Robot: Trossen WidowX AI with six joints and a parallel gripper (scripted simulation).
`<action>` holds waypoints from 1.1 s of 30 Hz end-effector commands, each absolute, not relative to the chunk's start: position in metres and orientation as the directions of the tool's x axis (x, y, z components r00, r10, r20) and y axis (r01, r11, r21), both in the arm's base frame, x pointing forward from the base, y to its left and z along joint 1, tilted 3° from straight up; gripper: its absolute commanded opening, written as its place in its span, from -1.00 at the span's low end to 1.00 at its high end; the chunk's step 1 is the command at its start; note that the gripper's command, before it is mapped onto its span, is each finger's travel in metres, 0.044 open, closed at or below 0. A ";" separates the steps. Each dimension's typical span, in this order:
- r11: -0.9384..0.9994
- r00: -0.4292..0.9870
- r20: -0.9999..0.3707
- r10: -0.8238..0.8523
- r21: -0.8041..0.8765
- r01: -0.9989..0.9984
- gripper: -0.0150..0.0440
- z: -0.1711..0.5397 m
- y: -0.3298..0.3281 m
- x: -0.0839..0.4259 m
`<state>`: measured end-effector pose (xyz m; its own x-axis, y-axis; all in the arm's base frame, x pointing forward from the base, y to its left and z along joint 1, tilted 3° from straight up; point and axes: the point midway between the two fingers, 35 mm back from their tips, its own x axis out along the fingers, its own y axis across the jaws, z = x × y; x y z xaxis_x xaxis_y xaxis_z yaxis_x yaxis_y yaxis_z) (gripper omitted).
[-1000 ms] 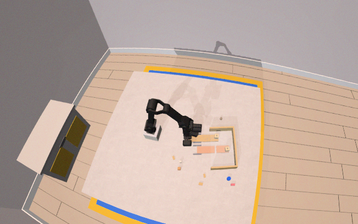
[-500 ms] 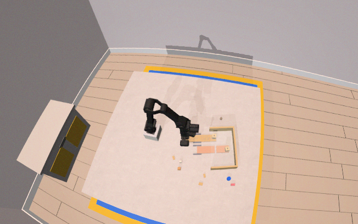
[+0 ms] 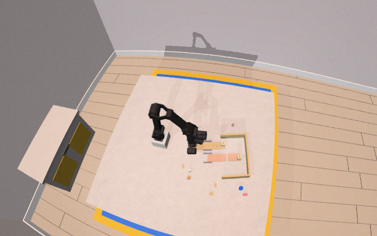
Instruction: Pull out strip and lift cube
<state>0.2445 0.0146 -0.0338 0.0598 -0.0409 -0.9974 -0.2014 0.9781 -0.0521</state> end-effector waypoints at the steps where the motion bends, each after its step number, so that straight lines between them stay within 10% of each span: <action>1: 0.978 0.025 -0.999 -0.045 -0.049 -0.203 -0.49 -0.040 0.011 0.228; 33: 0.978 0.022 -0.999 -0.046 -0.050 -0.204 -0.49 -0.040 0.003 0.195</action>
